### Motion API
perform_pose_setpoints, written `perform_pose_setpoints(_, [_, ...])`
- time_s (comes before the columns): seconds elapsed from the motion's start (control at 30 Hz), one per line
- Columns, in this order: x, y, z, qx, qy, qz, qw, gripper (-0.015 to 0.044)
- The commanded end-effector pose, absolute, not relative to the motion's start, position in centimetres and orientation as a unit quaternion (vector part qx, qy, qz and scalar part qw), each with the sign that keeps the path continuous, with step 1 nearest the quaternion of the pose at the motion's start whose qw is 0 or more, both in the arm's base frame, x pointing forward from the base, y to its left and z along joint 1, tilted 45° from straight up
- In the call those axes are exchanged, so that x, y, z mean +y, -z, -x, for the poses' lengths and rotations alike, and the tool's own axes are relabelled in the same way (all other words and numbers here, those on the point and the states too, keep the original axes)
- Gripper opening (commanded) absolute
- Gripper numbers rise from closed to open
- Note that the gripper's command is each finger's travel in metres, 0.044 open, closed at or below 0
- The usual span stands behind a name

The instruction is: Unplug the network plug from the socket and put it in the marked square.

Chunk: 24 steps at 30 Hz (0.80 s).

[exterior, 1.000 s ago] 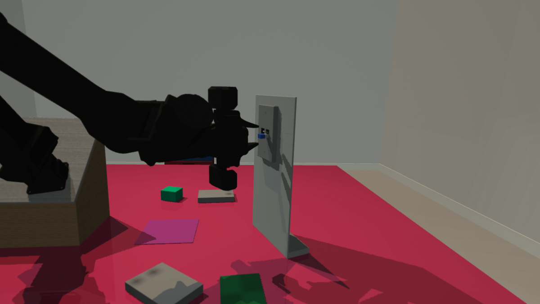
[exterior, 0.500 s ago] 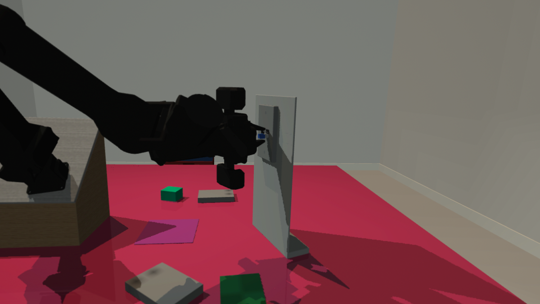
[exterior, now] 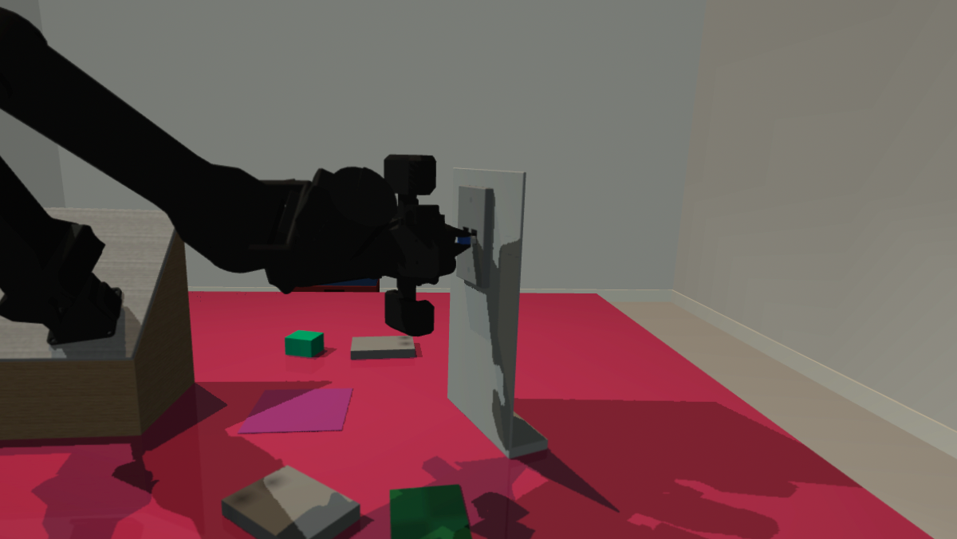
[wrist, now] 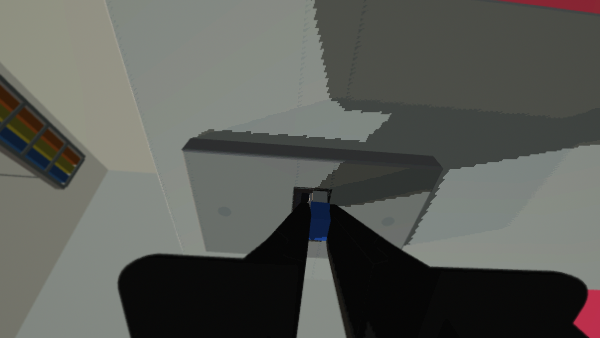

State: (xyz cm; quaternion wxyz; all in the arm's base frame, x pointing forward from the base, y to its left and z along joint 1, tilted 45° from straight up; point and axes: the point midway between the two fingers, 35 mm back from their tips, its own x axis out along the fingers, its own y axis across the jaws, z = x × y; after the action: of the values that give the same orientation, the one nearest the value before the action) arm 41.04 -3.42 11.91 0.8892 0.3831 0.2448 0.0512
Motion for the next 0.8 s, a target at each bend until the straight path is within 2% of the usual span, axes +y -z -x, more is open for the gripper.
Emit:
perform_pose_setpoints(0.0, [-3.5,-11.9,-41.1,0.244,-0.048,-0.385,0.889,0.0000])
perform_pose_setpoints(0.77, [-3.6,-12.2,-39.9,0.244,-0.048,-0.385,0.889,0.0000])
